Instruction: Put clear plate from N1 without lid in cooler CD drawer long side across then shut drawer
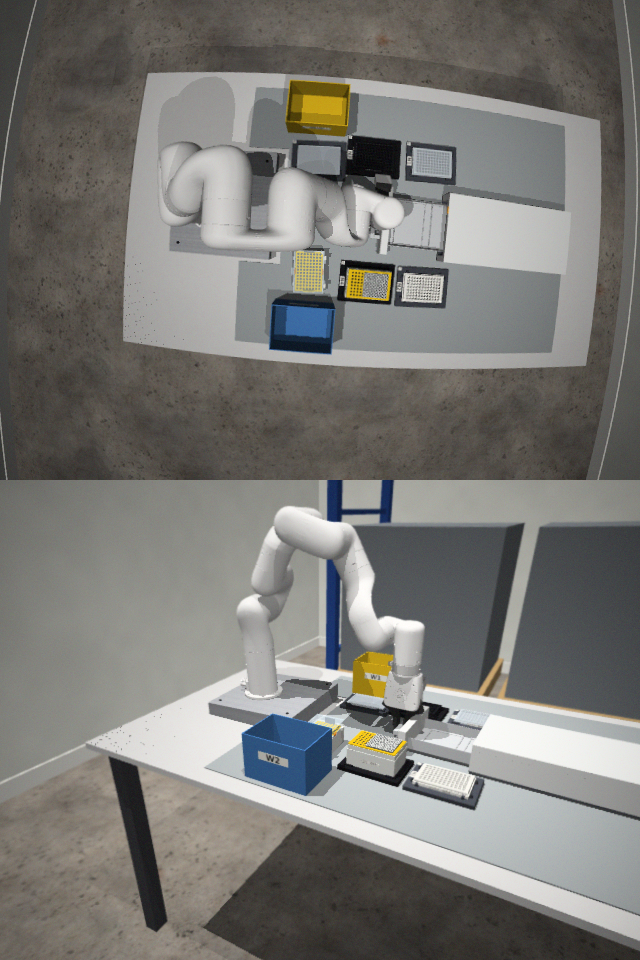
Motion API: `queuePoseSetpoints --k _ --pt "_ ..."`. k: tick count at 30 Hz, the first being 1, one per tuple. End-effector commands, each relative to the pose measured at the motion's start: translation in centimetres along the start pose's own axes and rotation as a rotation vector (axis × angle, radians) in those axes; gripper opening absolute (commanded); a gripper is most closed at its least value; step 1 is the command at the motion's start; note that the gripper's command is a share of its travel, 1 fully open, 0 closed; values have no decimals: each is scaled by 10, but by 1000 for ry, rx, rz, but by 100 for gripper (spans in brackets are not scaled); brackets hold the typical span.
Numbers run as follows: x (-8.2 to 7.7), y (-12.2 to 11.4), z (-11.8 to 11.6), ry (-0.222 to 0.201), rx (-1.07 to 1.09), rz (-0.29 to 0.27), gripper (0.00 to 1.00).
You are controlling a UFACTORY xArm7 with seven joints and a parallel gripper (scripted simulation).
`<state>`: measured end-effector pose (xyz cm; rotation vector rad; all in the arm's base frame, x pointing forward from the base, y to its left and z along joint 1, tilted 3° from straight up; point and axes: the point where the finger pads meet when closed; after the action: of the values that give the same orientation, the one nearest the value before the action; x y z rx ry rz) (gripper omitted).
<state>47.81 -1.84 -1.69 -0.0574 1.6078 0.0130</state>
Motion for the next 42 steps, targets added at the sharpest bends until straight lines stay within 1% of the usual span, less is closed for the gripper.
queuePoseSetpoints --k 1,15,23,25,40,42 --pt "-2 0 2 -4 0 0 21" --pt "-2 0 2 -4 0 0 21" --pt "-15 0 2 -4 0 0 21" --pt "-15 0 2 -4 0 0 21" --pt "-40 0 1 -4 0 0 21" --pt "-40 0 1 -4 0 0 21"
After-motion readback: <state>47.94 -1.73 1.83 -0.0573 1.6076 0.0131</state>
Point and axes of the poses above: the point where the finger pads meet when closed, its own x axis out along the fingers, its own z axis across the jaws, y = z × x, and after that the axes turned 7 degrees about -x, right-handed
